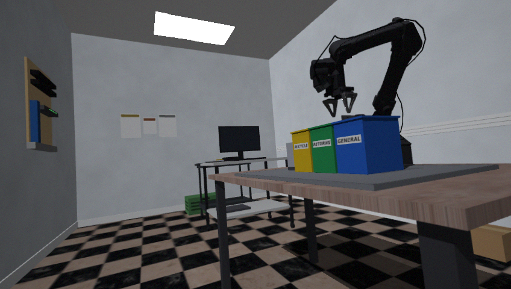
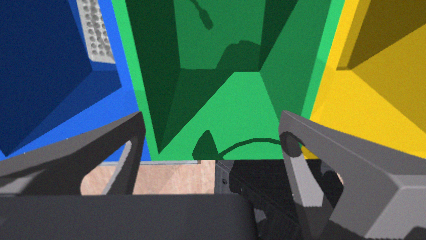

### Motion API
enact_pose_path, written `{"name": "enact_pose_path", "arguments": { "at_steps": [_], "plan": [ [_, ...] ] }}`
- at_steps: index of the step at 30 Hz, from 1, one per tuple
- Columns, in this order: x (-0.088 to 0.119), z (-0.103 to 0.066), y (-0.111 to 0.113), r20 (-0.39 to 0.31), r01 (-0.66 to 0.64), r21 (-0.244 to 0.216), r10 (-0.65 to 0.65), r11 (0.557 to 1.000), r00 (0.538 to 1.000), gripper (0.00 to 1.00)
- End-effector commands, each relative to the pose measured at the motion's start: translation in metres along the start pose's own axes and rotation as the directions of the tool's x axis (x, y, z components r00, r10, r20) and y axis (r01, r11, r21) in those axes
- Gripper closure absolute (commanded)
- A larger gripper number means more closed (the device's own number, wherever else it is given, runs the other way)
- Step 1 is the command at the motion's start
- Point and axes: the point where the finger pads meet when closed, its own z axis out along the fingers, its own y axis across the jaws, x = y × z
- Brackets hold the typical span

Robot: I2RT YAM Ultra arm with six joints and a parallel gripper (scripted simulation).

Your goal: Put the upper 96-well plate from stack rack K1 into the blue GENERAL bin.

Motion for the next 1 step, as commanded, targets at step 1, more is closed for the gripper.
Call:
{"name": "enact_pose_path", "arguments": {
  "at_steps": [1],
  "plan": [
    [-0.0028, -0.0043, 0.0005, 0.019, 0.014, 0.003, -0.014, 1.000, 1.000, 0.18]
  ]
}}
